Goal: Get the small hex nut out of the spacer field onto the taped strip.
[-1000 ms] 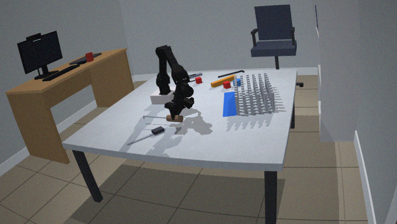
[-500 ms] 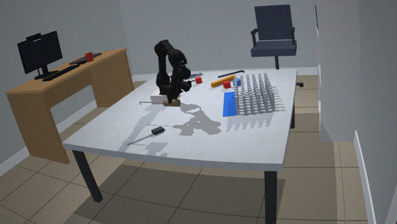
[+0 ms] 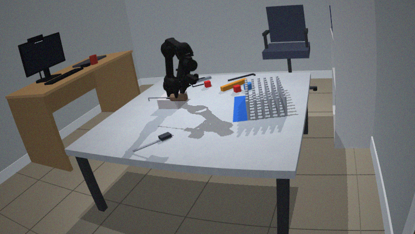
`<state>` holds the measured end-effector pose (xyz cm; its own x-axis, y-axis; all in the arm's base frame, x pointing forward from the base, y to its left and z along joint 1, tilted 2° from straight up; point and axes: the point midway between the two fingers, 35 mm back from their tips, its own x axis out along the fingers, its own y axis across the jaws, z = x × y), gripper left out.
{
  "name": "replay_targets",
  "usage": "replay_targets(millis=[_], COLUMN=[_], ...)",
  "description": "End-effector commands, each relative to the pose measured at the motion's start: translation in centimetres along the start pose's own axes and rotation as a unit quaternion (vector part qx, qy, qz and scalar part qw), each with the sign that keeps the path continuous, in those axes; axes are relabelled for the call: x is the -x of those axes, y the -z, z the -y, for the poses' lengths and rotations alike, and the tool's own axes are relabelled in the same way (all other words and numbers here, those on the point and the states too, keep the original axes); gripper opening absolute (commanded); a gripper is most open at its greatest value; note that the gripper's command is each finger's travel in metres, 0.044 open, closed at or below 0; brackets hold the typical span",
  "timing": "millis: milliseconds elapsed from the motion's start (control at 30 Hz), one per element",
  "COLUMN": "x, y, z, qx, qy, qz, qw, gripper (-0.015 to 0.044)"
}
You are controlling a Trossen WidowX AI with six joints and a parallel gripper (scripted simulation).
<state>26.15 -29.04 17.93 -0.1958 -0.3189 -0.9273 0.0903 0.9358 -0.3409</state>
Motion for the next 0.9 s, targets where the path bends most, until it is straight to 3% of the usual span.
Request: replay_targets(millis=[0,433,867], x=[0.3,1.3,2.4], y=[0.0,-0.3,-0.4], z=[-0.9,-4.2,-7.5], qx=[-0.048,-0.25,-0.439], qy=[-0.011,-0.065,-0.126], qz=[0.007,0.028,0.021], qw=[0.999,0.966,0.889], gripper=[0.0,0.0,0.0])
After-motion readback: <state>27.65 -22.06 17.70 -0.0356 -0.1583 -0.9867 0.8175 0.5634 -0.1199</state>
